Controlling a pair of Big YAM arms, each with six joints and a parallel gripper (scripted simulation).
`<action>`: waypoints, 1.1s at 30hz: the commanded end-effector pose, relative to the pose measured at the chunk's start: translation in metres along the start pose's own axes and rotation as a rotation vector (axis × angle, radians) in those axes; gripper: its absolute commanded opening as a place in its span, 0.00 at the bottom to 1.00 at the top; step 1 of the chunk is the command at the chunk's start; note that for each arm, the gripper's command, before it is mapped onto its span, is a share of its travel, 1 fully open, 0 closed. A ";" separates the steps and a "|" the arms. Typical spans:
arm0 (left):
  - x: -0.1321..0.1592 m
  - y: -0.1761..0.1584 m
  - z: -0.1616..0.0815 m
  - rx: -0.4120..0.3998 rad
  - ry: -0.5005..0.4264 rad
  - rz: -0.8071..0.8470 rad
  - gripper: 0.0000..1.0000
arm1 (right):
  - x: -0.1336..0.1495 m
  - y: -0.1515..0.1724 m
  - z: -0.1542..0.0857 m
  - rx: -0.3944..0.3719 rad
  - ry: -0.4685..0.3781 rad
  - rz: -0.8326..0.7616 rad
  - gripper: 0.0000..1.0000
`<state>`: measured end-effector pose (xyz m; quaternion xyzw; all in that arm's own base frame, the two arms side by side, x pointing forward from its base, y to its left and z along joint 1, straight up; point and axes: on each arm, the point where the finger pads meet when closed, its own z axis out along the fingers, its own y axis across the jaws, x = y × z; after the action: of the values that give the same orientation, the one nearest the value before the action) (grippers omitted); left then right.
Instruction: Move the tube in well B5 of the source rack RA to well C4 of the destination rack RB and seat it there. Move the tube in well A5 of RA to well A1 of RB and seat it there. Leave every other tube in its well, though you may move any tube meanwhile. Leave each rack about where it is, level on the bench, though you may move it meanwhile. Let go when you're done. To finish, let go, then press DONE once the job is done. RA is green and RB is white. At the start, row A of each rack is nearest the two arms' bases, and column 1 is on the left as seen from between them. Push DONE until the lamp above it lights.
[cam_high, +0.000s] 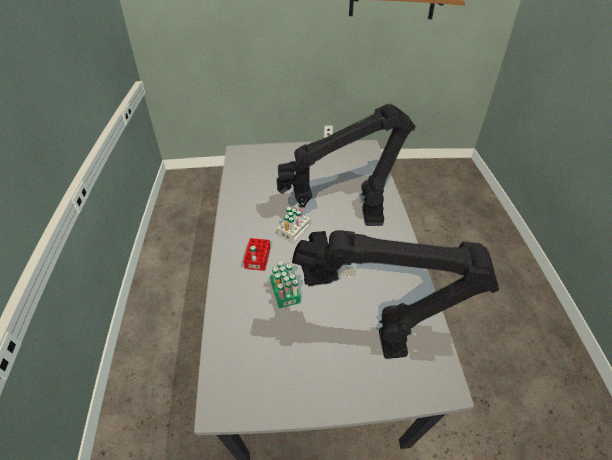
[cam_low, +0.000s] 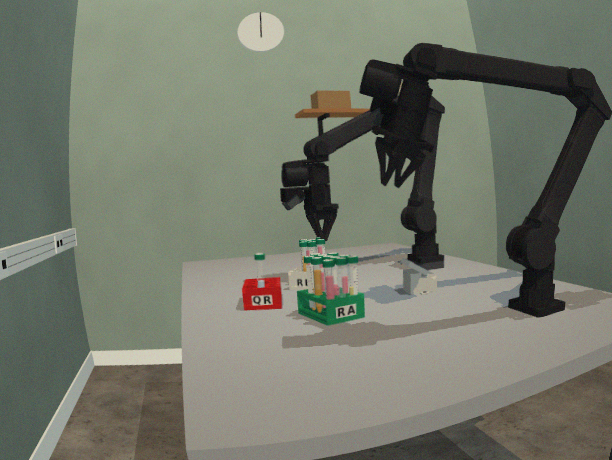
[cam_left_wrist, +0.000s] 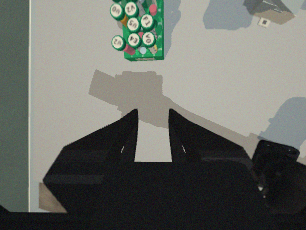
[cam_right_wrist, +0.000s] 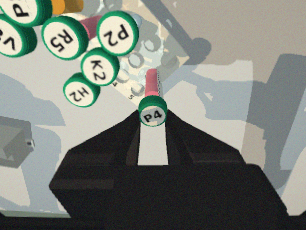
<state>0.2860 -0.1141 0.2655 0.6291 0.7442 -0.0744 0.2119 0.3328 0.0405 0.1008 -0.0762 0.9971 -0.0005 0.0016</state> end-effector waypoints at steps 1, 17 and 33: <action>-0.009 0.009 -0.012 -0.032 -0.015 0.012 0.30 | -0.021 0.006 -0.013 -0.002 -0.033 -0.006 0.00; -0.009 0.009 -0.012 -0.032 -0.015 0.012 0.30 | -0.021 0.006 -0.013 -0.002 -0.033 -0.006 0.00; -0.009 0.009 -0.012 -0.032 -0.015 0.012 0.30 | -0.022 0.006 -0.025 -0.002 -0.042 -0.006 0.00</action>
<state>0.2860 -0.1141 0.2655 0.6291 0.7442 -0.0744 0.2119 0.3335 0.0406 0.1043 -0.0762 0.9971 -0.0006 -0.0005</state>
